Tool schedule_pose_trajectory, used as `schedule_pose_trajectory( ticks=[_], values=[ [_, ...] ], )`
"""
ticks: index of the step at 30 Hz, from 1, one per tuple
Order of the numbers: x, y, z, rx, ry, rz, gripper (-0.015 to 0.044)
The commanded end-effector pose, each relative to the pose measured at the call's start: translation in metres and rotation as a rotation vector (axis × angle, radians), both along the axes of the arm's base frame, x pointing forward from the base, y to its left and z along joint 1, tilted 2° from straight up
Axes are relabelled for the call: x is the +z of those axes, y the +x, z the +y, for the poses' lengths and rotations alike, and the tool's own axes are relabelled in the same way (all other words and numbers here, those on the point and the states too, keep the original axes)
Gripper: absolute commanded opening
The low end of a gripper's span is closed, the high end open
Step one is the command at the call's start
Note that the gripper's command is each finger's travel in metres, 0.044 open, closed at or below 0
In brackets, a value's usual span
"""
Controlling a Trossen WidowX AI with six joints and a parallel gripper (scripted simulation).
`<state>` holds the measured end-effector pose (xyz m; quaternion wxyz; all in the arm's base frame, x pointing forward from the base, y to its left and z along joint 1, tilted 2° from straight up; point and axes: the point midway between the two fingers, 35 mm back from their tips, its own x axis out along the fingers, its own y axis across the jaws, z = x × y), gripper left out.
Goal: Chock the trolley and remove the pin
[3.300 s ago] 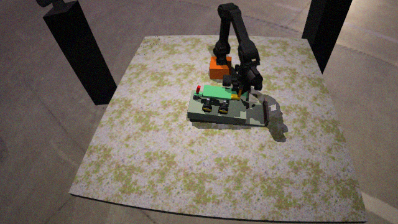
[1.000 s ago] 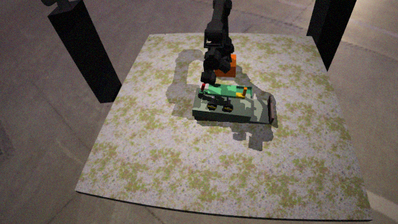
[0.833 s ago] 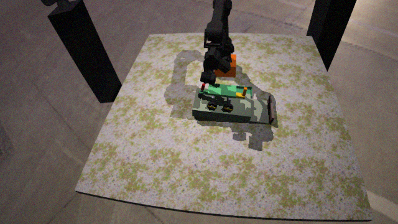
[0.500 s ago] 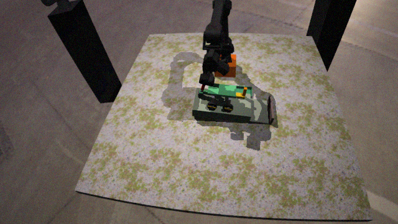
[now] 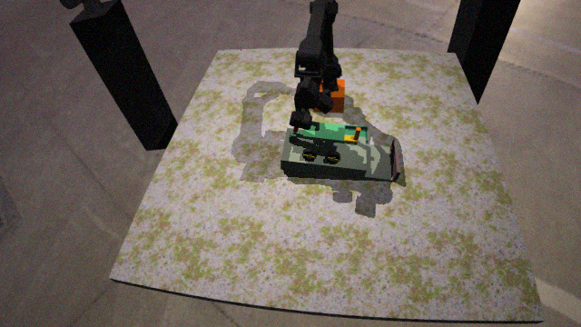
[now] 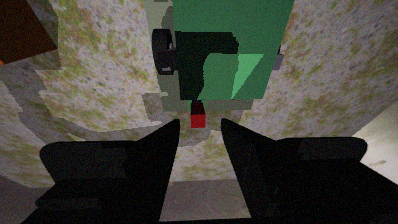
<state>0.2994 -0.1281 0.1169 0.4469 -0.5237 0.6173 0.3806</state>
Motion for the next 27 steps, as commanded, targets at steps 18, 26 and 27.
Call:
schedule_pose_trajectory(
  ticks=[18, 26, 27],
  values=[
    [-0.019, 0.0, -0.007, 0.004, -0.001, 0.012, 0.019],
    [-0.027, 0.0, -0.01, 0.004, -0.001, 0.012, 0.019],
    [-0.029, 0.0, -0.011, 0.004, -0.001, 0.012, 0.019]
  ],
)
